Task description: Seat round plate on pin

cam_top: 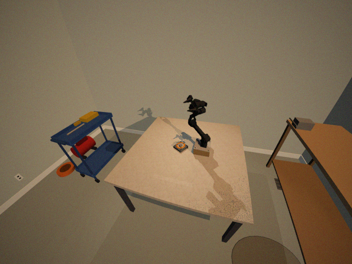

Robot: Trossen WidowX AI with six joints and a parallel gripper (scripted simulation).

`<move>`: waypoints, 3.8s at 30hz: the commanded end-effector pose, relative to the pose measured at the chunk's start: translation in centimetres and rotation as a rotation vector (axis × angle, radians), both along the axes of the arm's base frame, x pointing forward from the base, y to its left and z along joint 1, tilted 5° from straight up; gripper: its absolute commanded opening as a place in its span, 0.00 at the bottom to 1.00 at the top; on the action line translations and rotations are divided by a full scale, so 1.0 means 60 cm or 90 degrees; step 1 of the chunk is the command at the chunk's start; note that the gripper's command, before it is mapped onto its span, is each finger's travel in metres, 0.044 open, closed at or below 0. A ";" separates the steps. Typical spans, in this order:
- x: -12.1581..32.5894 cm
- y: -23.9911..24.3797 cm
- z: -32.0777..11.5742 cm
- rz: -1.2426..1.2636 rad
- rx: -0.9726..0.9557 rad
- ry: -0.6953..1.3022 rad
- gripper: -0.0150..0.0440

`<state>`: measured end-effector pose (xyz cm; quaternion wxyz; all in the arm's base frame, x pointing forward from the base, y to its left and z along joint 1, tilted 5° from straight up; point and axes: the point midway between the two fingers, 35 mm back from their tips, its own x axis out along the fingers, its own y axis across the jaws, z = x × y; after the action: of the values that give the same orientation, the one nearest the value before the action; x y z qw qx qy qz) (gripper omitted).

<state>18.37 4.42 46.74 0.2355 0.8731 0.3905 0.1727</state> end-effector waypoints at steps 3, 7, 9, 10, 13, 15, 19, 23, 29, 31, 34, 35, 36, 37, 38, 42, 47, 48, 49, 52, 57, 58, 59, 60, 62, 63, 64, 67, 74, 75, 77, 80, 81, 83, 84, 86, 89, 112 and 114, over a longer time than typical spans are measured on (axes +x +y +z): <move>-0.023 0.001 0.023 -0.051 -0.029 -0.081 0.80; -0.086 0.031 0.069 -0.173 -0.136 -0.291 0.62; -0.103 0.047 0.078 -0.204 -0.174 -0.348 0.53; -0.109 0.054 0.080 -0.216 -0.191 -0.371 0.49; -0.135 0.103 0.086 -0.278 -0.299 -0.493 0.35; -0.144 0.144 0.082 -0.310 -0.385 -0.571 0.26; -0.143 0.198 0.066 -0.333 -0.497 -0.659 0.25; -0.110 0.283 0.016 -0.328 -0.693 -0.772 0.25; -0.036 0.353 -0.076 -0.254 -0.922 -0.846 0.25; -0.002 0.368 -0.118 -0.210 -1.002 -0.857 0.25; 0.029 0.375 -0.156 -0.163 -1.068 -0.860 0.25; 0.046 0.376 -0.180 -0.131 -1.106 -0.859 0.25; 0.068 0.375 -0.211 -0.088 -1.149 -0.855 0.25; 0.086 0.371 -0.237 -0.050 -1.184 -0.847 0.25; 0.100 0.367 -0.259 -0.017 -1.209 -0.840 0.25; 0.139 0.346 -0.329 0.093 -1.279 -0.803 0.25; 0.188 0.279 -0.460 0.316 -1.352 -0.690 0.25; 0.193 0.263 -0.483 0.358 -1.357 -0.663 0.25; 0.194 0.260 -0.488 0.368 -1.357 -0.657 0.25; 0.199 0.204 -0.560 0.500 -1.349 -0.560 0.25; 0.180 0.125 -0.645 0.662 -1.284 -0.409 0.25; 0.176 0.115 -0.655 0.680 -1.272 -0.389 0.25; 0.168 0.099 -0.670 0.709 -1.249 -0.356 0.25; 0.156 0.080 -0.688 0.742 -1.215 -0.312 0.25; 0.131 0.048 -0.715 0.793 -1.147 -0.237 0.25; 0.124 0.040 -0.721 0.804 -1.128 -0.217 0.25; 0.121 0.038 -0.723 0.808 -1.121 -0.211 0.25; 0.131 0.040 -0.723 0.807 -1.121 -0.211 0.25; 0.132 0.041 -0.736 0.807 -1.121 -0.211 0.25; 0.133 0.042 -0.746 0.807 -1.121 -0.211 0.25; 0.133 0.043 -0.767 0.807 -1.121 -0.211 0.25; 0.132 0.045 -0.796 0.807 -1.121 -0.211 0.25; 0.132 0.045 -0.801 0.807 -1.121 -0.211 0.25; 0.132 0.045 -0.803 0.807 -1.121 -0.211 0.25; 0.132 0.045 -0.803 0.807 -1.121 -0.211 0.25; 0.132 0.045 -0.803 0.807 -1.121 -0.211 0.25; 0.129 0.045 -0.803 0.808 -1.121 -0.211 0.25; 0.083 0.024 -0.805 0.809 -1.121 -0.210 0.25; 0.079 0.020 -0.805 0.809 -1.121 -0.209 0.25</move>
<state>23.50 6.01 -1.69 0.6910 0.0066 0.7219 0.0362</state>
